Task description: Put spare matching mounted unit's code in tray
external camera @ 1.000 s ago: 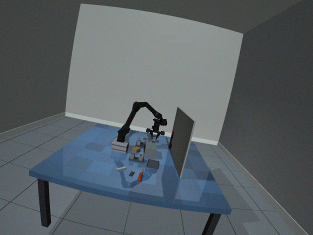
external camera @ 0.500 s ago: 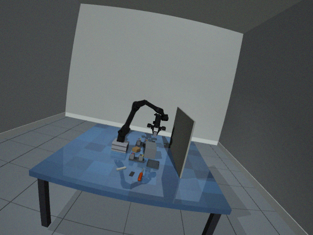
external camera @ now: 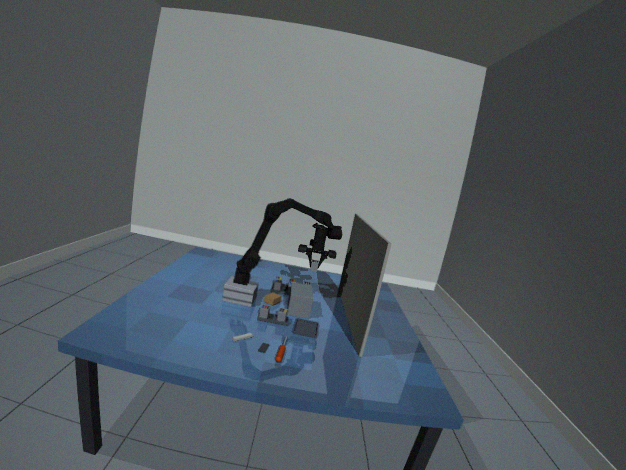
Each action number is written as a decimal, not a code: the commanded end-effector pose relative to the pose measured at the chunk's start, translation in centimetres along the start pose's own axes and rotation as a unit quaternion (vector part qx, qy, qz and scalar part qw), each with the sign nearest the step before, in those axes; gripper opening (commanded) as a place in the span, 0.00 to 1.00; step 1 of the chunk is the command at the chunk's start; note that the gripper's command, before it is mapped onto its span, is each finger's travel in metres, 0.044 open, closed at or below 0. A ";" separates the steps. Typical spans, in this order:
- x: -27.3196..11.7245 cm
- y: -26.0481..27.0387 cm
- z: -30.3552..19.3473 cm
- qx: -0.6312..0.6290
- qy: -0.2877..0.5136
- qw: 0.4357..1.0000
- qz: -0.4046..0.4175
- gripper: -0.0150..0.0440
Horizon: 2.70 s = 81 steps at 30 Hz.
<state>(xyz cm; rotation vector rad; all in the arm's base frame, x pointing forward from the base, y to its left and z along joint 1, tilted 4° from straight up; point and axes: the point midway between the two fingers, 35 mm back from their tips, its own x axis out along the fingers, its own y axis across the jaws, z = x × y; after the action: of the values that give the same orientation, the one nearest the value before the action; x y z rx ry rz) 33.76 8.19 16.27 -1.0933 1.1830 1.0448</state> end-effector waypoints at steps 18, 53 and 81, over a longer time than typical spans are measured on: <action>0.0 -3.9 -11.5 0.012 0.013 1.000 -0.003 0.25; -0.4 -1.2 -32.2 0.000 0.013 1.000 0.001 0.25; 1.7 -1.2 -33.3 -0.002 0.013 1.000 0.001 0.25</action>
<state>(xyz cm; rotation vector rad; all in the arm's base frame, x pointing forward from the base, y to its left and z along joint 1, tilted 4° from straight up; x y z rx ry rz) 29.69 -24.86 13.38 -1.1204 1.2072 1.0268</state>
